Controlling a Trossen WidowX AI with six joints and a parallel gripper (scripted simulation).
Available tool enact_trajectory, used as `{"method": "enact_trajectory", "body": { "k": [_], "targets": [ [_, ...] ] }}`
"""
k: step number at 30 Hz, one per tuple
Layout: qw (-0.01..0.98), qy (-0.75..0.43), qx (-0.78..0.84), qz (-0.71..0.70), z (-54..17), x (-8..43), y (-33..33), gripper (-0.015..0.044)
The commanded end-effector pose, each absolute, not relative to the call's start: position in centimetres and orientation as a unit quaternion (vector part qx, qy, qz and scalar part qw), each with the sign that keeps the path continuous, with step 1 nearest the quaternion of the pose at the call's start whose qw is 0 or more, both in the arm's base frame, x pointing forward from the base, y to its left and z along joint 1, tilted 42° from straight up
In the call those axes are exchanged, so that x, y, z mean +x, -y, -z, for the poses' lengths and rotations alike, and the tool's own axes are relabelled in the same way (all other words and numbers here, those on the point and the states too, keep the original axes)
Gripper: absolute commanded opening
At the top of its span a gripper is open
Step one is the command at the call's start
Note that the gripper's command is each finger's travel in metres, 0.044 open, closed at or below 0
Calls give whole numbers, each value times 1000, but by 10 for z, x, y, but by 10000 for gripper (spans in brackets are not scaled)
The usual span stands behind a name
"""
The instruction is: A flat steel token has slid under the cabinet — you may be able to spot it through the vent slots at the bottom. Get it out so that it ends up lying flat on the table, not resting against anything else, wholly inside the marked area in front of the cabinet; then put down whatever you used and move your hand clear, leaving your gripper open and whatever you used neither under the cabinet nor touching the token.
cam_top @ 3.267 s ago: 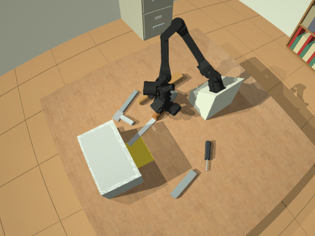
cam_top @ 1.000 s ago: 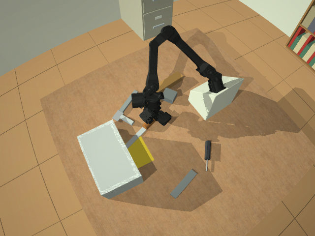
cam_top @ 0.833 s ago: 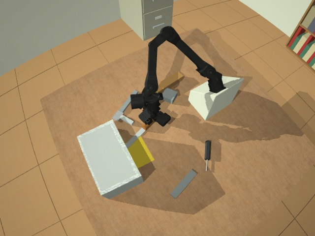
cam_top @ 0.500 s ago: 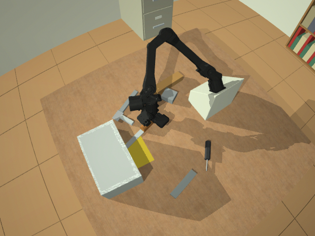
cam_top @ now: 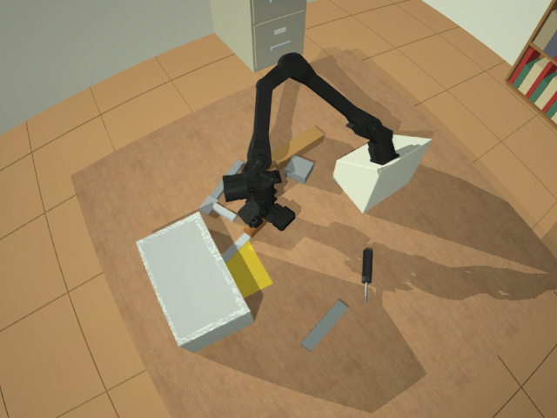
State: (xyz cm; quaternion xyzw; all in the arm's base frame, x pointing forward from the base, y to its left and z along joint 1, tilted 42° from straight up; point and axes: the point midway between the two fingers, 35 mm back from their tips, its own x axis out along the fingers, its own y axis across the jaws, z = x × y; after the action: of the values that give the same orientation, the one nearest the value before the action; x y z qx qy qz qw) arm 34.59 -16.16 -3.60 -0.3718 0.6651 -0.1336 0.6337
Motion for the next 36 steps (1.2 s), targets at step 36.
{"method": "enact_trajectory", "body": {
  "k": [36],
  "targets": [
    [636, -664, -370, 136, 42, 386, 149, 0]
  ]
}}
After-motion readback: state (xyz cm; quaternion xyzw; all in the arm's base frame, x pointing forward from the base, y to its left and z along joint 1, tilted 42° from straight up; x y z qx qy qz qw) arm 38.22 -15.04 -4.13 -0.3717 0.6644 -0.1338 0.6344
